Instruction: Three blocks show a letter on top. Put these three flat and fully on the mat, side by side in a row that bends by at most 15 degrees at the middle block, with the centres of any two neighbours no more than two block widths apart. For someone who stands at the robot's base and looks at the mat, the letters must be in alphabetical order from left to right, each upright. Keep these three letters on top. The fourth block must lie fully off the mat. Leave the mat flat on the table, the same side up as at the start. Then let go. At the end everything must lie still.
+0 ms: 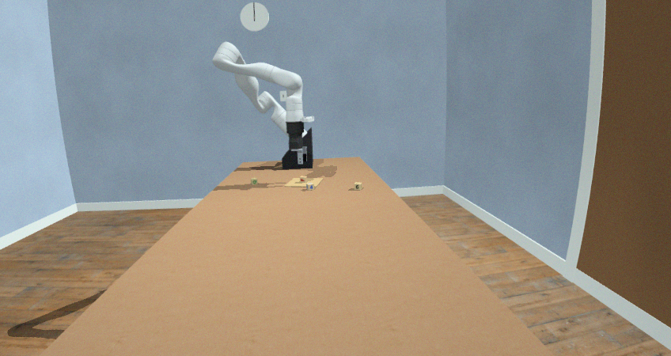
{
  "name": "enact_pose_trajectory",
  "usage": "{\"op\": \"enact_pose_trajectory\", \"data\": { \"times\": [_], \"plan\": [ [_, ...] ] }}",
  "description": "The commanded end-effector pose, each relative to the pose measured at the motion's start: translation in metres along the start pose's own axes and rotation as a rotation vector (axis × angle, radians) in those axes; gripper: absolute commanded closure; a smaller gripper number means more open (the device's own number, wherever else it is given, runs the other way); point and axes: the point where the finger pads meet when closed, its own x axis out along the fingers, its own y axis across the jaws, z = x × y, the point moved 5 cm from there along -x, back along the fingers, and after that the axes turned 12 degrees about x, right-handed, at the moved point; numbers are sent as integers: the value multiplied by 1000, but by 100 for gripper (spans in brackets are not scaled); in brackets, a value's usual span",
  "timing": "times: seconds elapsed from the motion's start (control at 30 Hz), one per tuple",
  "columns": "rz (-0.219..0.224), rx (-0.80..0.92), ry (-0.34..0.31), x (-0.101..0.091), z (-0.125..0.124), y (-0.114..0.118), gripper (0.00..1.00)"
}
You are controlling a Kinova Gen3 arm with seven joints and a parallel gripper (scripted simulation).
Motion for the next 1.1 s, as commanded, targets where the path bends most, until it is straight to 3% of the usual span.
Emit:
{"op": "enact_pose_trajectory", "data": {
  "times": [0.0,1.07],
  "plan": [
    [0,2,2,3,0,-1,0],
    [0,1,2,42,-1,-2,0]
  ]
}}
